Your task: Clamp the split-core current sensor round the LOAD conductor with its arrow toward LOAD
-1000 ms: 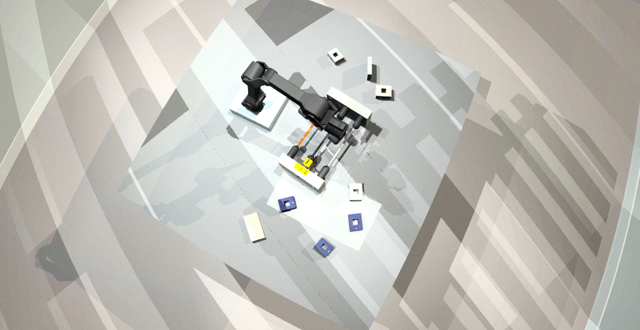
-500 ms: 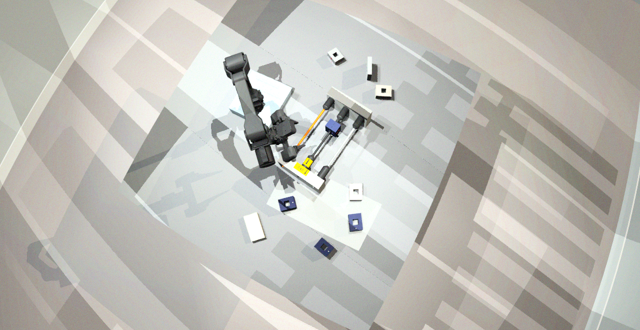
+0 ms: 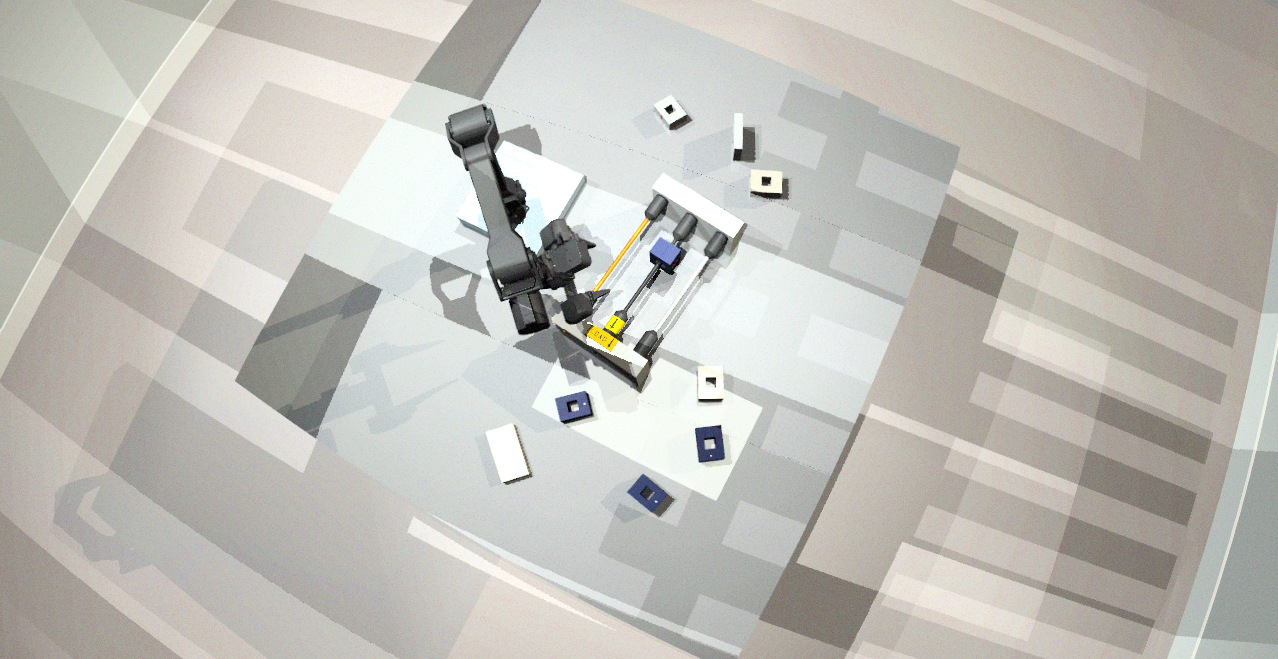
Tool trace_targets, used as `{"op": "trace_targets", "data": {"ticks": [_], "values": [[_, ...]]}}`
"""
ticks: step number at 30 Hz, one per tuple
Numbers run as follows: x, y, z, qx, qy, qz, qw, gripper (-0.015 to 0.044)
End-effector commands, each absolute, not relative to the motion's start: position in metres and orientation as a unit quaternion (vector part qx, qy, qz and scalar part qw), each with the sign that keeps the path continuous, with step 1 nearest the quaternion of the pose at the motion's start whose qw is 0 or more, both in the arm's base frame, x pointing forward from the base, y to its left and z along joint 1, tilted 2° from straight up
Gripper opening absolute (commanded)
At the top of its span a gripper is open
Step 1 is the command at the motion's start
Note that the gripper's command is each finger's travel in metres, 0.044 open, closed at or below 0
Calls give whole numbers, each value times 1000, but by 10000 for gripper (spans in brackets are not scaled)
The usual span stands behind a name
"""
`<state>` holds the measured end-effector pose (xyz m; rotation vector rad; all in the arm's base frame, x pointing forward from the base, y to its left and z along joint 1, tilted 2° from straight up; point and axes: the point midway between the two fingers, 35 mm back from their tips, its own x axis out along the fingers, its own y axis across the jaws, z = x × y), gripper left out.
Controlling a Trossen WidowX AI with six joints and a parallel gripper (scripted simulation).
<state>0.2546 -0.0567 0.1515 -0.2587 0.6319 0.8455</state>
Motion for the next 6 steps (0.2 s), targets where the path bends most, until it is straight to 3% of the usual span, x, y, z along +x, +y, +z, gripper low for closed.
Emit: {"op": "trace_targets", "data": {"ticks": [1, 5, 6], "values": [[255, -56, 151, -124, 306, 404, 853, 440], [272, -39, 149, -176, 366, 448, 797, 440], [260, -51, 148, -141, 336, 421, 831, 440]]}}
